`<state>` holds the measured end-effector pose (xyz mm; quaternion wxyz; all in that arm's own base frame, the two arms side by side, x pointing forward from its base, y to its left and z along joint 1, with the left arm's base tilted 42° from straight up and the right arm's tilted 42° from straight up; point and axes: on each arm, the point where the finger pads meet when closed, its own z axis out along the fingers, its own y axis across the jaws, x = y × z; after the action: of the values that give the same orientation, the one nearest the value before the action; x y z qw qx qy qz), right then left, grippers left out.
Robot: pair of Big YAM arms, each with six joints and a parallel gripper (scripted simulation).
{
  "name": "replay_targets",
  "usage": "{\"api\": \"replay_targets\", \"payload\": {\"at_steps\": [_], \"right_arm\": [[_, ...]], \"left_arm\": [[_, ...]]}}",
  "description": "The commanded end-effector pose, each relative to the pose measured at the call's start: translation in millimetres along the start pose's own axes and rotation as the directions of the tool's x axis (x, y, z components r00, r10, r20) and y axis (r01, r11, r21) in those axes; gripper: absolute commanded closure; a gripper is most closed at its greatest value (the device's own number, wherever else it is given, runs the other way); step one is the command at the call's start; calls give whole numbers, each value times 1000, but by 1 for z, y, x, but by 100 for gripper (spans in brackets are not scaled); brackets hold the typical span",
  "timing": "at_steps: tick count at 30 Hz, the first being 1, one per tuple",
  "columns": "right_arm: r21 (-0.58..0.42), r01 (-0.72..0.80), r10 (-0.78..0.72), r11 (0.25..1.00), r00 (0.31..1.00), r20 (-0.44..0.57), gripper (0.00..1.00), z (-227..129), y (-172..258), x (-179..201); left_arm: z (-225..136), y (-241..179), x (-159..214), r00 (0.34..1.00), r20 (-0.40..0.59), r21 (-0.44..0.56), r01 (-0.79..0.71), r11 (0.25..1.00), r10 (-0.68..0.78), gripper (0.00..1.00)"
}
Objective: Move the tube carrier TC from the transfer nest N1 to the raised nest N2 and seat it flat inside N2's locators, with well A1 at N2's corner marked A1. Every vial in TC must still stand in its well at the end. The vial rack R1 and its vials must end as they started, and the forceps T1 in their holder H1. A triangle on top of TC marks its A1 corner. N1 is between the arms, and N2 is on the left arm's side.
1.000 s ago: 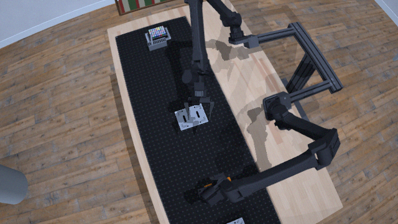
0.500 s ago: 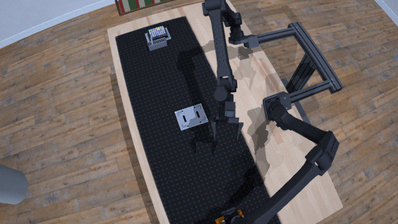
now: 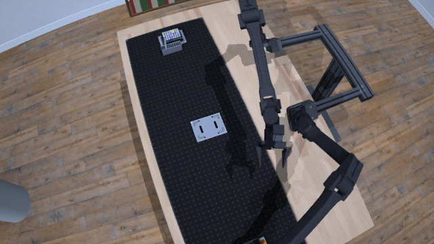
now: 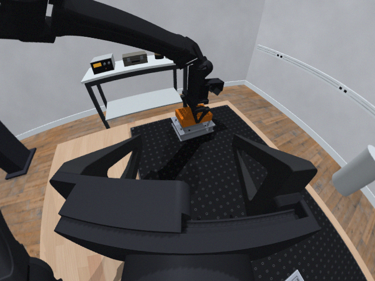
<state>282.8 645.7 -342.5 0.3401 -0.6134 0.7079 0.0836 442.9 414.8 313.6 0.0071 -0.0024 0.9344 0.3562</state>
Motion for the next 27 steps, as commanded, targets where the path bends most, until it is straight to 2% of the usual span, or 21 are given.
{"api": "replay_targets", "payload": {"at_steps": [1, 14, 18, 27], "right_arm": [[31, -44, 42, 999, 998, 56, 0, 18, -22, -37], [30, -38, 36, 999, 998, 56, 0, 18, -22, -37], [31, -38, 37, 999, 998, 59, 0, 18, -22, -38], [35, -41, 38, 999, 997, 71, 0, 15, -26, -48]], "left_arm": [[-5, 19, -10, 999, 32, -23, 13, 1000, -12, 16], [-16, 23, -7, 999, 42, -32, 26, 999, -24, 16], [-25, 38, -11, 999, 37, -29, 13, 999, -12, 16], [-6, 38, -11, 999, 39, -39, 5, 999, -4, 16]]}}
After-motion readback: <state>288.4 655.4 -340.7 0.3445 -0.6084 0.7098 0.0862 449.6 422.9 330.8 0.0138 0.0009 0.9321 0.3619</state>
